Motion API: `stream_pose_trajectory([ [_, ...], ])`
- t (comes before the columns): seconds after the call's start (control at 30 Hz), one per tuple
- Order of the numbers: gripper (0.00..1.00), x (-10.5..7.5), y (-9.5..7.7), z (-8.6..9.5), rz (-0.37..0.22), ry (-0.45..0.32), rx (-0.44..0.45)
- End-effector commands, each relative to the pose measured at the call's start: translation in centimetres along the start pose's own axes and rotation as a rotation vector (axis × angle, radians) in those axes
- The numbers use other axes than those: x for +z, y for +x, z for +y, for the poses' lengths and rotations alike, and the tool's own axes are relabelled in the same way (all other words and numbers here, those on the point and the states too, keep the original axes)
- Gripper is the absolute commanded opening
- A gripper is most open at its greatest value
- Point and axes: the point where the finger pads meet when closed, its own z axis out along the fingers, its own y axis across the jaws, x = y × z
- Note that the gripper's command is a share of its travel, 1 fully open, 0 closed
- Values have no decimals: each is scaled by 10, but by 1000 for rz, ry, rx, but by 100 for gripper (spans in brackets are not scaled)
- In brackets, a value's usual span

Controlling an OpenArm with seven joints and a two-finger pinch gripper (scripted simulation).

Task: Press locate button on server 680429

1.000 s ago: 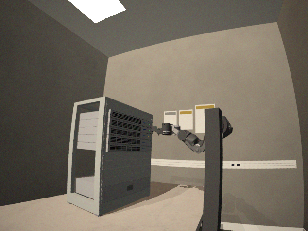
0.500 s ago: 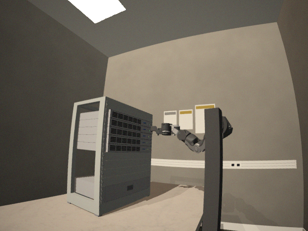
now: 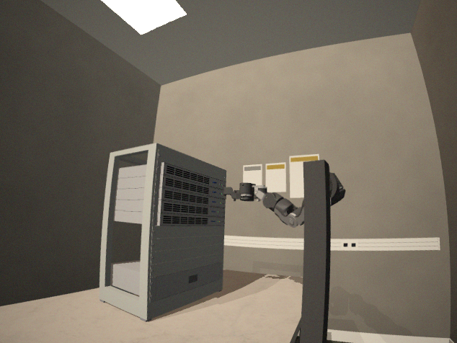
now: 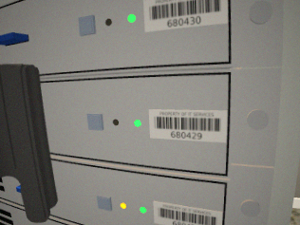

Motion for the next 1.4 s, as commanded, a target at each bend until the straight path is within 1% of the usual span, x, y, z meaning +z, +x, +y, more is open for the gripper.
stream_pose_trajectory([
  [0.0,60,0,2,-2,6,6,-3],
  [0.97,60,0,2,-2,6,6,-3],
  [1.13,60,-6,2,-2,6,6,-3],
  [1.37,60,-22,2,-1,6,6,-3],
])
